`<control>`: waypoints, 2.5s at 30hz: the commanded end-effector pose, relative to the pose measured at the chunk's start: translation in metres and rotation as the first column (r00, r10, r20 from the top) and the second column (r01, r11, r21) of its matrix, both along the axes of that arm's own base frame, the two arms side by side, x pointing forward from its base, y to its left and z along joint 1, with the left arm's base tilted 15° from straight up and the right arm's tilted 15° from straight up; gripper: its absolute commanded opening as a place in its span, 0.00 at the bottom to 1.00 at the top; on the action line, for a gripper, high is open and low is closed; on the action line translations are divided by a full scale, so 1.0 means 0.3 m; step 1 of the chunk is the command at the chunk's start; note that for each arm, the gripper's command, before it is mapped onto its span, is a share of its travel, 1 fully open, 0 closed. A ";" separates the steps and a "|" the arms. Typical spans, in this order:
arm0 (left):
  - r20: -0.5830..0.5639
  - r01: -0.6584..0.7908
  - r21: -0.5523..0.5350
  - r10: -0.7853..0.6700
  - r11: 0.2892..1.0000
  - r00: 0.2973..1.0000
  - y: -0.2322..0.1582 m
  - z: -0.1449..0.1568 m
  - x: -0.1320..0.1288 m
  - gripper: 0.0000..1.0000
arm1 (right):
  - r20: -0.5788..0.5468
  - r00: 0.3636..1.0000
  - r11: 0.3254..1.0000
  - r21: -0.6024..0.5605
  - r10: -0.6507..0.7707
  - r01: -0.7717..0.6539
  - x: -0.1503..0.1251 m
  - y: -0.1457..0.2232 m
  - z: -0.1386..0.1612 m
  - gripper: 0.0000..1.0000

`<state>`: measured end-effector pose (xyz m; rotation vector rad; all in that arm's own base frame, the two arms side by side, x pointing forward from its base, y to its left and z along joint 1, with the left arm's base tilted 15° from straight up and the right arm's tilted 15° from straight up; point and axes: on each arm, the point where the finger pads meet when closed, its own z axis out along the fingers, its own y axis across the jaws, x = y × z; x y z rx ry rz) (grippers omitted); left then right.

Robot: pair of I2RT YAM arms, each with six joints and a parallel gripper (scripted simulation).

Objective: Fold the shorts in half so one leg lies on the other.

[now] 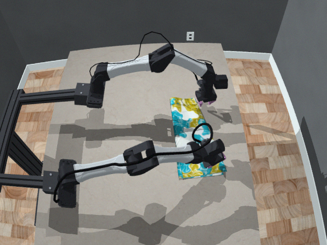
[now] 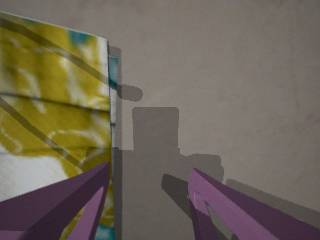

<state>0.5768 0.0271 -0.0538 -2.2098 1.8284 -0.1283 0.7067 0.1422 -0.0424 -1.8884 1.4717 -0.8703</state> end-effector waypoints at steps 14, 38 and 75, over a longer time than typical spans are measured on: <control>0.084 0.003 0.006 -0.003 1.000 0.996 -0.032 0.209 -0.078 0.54 | 0.060 0.998 1.000 0.016 0.009 -0.010 -0.079 0.050 0.184 0.54; 0.084 0.001 0.006 -0.002 1.000 0.996 -0.050 0.319 -0.256 0.54 | 0.056 0.998 1.000 0.015 0.007 -0.008 -0.265 0.056 0.285 0.54; 0.319 0.407 0.243 -0.468 0.881 0.824 -0.052 0.691 -0.213 0.54 | 0.096 0.948 0.853 0.472 -0.304 0.226 -0.381 -0.134 0.731 0.54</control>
